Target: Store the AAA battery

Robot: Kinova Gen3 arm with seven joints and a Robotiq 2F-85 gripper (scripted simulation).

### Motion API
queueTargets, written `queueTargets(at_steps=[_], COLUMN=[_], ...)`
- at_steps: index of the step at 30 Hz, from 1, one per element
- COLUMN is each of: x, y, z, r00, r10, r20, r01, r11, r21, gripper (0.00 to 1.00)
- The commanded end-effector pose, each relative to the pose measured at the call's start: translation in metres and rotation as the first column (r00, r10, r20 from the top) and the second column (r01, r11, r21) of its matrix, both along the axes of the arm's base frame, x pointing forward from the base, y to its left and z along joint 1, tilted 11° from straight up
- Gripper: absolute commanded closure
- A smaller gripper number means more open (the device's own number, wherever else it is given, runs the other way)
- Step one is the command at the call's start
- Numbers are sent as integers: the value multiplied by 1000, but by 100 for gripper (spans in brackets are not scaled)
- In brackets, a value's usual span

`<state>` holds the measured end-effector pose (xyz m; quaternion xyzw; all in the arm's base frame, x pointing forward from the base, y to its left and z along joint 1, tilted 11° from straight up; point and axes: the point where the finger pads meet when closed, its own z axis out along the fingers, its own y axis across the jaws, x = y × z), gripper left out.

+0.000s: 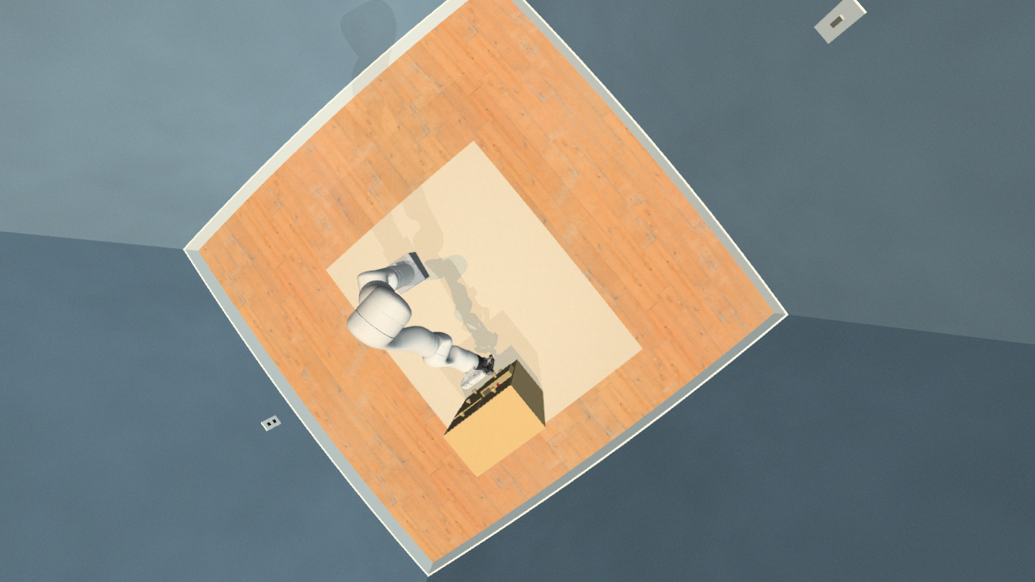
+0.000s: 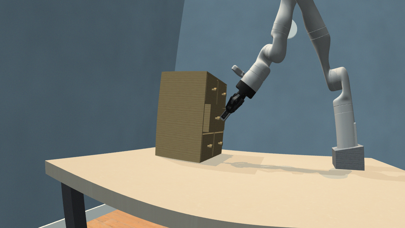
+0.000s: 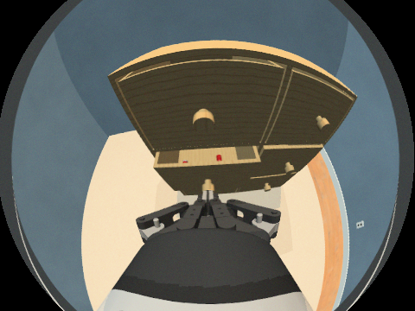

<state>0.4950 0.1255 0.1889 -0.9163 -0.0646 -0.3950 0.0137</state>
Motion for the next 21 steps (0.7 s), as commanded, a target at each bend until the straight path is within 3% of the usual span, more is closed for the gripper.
queueTargets(at_steps=[1,21], x=[5,16], y=[-2,-1], z=[1,3], r00=[1000,1000], r10=[-5,-5], r20=[-1,-1], r01=[5,5], r11=[1000,1000], r21=[1,1], gripper=[100,100])
